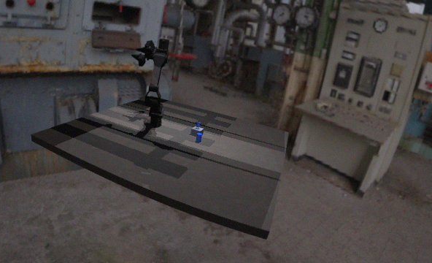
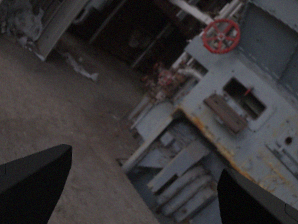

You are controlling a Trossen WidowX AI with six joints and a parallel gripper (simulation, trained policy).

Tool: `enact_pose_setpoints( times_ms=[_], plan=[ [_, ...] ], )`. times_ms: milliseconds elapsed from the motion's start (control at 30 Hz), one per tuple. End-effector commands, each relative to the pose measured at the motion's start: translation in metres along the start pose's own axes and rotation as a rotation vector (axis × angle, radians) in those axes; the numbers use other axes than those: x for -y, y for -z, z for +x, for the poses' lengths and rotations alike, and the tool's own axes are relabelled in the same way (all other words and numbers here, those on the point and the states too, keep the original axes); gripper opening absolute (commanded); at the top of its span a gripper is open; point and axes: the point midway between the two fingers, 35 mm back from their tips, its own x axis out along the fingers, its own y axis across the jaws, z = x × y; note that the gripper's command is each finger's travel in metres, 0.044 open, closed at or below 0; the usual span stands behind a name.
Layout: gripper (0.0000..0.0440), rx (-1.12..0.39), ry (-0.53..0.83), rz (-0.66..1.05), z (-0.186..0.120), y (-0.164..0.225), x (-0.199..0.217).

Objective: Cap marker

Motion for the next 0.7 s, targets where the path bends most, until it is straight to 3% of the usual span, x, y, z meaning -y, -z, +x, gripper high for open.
enact_pose_setpoints(
  times_ms=[0,667],
  plan=[
    [0.0320,-0.026,0.024,0.025,0.002,0.010,0.008],
    [0.0321,-0.158,0.136,0.137,0.007,0.058,0.043]
  ],
)
